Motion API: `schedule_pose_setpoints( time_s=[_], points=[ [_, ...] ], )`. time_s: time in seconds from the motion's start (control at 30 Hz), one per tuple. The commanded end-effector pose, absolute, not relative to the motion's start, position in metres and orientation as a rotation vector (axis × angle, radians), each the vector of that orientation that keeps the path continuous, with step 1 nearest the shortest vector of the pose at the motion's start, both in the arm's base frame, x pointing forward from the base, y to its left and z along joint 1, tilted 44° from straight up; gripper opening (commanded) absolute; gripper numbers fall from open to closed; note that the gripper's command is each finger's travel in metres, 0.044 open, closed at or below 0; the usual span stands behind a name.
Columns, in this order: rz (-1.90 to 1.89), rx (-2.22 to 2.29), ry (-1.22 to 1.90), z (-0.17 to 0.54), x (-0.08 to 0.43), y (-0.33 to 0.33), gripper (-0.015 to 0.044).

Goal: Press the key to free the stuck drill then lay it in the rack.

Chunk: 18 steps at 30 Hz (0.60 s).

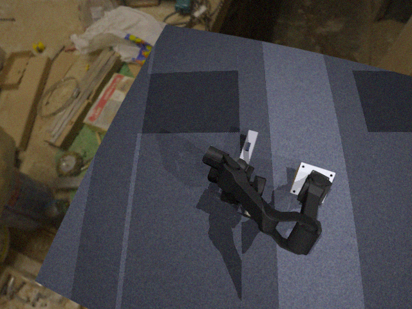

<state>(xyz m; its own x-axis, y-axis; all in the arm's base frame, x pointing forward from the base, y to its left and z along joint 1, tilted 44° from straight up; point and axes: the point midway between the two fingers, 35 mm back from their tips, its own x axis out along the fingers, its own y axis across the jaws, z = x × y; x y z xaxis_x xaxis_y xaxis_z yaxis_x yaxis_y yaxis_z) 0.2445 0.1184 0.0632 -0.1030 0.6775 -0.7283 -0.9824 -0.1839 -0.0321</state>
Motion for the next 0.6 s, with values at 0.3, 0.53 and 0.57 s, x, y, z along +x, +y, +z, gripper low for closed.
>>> schedule_pose_setpoints(
  time_s=[0.3,0.53,0.57],
  points=[
    [1.633,-0.729,0.556,0.0673,0.2440,0.1227,0.0000],
    [1.633,-0.729,0.556,0.0719,0.2431,0.1273,0.0000],
    [1.633,-0.729,0.556,0.0727,0.2430,0.1280,0.0000]
  ],
)
